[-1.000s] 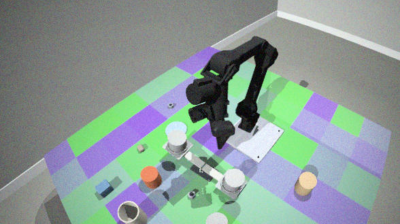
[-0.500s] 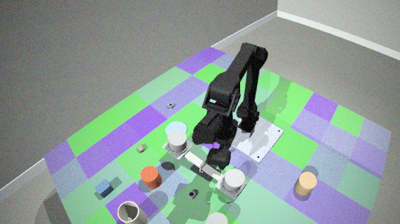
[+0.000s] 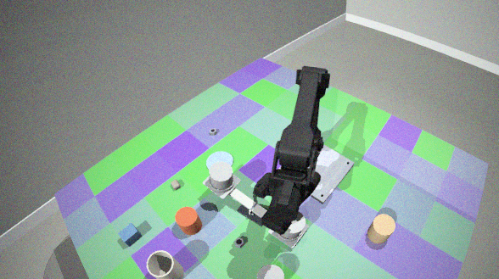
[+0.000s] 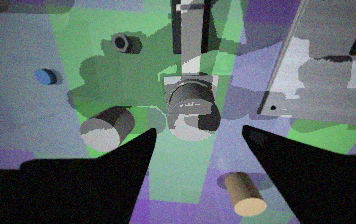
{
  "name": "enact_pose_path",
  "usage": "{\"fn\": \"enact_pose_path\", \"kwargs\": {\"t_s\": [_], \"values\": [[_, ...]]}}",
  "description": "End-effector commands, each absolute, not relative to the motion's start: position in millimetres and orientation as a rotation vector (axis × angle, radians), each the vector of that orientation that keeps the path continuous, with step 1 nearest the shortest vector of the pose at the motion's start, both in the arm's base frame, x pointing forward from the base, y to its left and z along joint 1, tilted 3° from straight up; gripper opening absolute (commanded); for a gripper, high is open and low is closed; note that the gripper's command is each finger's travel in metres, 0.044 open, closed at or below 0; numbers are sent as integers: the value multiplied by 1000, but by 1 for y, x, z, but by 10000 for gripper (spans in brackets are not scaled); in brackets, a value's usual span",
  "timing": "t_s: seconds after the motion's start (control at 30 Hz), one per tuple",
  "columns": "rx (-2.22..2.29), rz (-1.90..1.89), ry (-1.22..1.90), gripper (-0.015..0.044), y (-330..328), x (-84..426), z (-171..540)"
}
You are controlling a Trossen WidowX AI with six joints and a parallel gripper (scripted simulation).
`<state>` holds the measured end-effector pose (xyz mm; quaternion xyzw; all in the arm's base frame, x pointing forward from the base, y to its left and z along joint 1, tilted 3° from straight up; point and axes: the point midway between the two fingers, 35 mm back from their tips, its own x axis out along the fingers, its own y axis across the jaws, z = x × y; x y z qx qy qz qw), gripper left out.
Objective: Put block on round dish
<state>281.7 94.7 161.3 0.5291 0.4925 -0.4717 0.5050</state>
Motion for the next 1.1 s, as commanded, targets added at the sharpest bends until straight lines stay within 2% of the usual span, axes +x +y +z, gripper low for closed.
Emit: {"fn": "enact_pose_path", "kwargs": {"t_s": [0.0, 1.07], "values": [[1289, -1168, 1165, 440, 96, 284, 161], [1289, -1168, 1165, 440, 98, 289, 110]]}}
